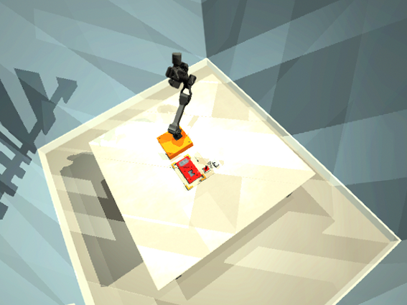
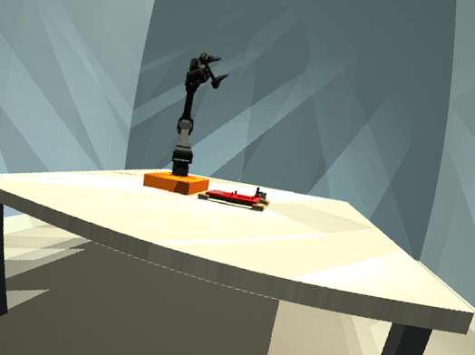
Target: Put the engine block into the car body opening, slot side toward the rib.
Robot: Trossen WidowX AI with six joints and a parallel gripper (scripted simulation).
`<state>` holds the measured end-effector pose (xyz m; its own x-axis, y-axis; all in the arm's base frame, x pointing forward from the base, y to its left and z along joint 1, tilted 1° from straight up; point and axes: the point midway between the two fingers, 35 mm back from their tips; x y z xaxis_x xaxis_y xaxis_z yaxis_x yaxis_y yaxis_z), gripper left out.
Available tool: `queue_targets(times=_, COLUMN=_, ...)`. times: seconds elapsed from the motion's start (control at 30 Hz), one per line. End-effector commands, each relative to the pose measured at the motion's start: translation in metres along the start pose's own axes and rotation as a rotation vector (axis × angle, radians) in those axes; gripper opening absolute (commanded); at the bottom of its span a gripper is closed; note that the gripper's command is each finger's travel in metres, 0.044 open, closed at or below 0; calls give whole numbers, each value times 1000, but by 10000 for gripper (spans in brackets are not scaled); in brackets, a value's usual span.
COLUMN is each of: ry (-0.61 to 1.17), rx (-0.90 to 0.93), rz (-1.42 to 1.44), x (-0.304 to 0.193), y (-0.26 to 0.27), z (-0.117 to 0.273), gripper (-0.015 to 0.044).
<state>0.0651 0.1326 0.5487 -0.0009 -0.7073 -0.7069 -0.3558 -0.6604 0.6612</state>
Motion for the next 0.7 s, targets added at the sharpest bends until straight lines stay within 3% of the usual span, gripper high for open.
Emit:
queue_targets(times=0.0, ry=-14, rx=-9, rz=60, x=10, y=14, z=-8, gripper=440)
queue_targets(times=0.67, ry=-46, rx=-132, rz=311, x=61, y=46, z=-49, gripper=440)
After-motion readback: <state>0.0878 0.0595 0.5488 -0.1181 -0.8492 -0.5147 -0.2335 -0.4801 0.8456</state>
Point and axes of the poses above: the point midway between the two fingers, 35 mm back from their tips, its own z axis back along the fingers, its own y axis across the jaws, x = y × z, and after that the axes turned 3 degrees about z, right-handed
